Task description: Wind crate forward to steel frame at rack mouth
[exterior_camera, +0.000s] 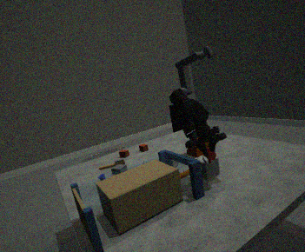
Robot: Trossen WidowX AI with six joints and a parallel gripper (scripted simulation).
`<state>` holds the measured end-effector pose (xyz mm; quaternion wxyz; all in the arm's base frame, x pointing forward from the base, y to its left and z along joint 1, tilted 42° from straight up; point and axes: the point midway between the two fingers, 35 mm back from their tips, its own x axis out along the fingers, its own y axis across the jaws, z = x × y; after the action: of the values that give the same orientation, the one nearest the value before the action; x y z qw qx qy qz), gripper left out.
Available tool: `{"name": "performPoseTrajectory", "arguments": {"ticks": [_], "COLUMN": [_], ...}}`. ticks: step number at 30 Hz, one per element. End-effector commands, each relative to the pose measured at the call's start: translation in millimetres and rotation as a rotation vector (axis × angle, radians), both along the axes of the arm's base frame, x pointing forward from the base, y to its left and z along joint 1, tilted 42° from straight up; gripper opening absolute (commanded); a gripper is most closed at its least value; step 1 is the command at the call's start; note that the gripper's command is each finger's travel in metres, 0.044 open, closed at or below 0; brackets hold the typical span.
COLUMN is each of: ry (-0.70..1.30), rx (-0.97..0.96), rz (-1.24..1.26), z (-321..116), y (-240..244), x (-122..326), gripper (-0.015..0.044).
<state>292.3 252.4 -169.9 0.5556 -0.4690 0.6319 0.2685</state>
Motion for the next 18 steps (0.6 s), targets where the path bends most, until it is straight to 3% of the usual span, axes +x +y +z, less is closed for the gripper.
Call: {"name": "performPoseTrajectory", "arguments": {"ticks": [1,18], "ry": [0.045,0.047], "rx": [0.016,0.017], "rz": [0.015,0.015], "z": [-6,-8], "y": [11,19], "x": [-23,-42], "gripper": [0.0,0.0]}}
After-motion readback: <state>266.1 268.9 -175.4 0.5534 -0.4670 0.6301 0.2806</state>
